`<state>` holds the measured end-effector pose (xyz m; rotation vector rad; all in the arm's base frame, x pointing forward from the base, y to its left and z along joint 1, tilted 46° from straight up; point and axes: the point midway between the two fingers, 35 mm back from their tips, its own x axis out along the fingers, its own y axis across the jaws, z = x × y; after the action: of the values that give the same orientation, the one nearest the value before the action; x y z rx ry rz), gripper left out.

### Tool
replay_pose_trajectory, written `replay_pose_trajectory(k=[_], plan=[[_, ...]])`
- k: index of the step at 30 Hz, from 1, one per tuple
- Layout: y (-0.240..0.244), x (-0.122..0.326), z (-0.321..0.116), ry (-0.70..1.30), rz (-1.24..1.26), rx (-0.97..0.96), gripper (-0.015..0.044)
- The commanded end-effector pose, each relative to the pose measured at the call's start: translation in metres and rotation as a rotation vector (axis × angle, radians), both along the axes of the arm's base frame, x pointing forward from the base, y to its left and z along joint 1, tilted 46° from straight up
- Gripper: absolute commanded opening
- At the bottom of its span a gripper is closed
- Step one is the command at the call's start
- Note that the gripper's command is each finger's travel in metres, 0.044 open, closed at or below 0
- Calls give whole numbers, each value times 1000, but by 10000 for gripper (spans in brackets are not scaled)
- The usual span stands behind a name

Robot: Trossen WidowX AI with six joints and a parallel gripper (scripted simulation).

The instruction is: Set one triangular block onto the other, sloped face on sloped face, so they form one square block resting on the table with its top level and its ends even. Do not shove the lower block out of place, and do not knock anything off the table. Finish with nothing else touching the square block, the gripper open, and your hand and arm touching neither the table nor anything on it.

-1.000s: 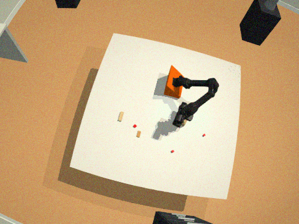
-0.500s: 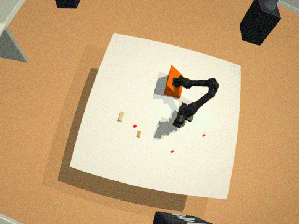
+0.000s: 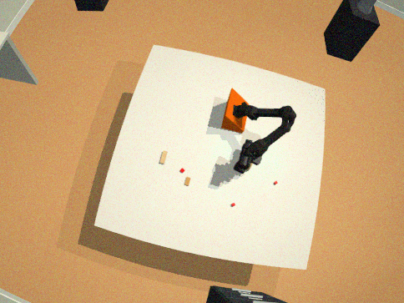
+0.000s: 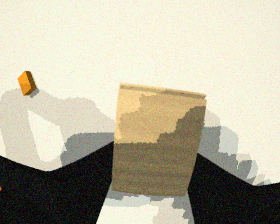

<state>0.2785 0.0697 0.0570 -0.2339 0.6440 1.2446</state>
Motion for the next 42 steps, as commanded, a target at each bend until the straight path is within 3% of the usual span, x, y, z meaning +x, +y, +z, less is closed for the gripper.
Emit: replay_pose_trajectory(k=[1,29,42], plan=[[1,0,0,1,-3,4,0],[2,1,-1,3,-2,6,0],[2,0,-1,1,-2,1,341]])
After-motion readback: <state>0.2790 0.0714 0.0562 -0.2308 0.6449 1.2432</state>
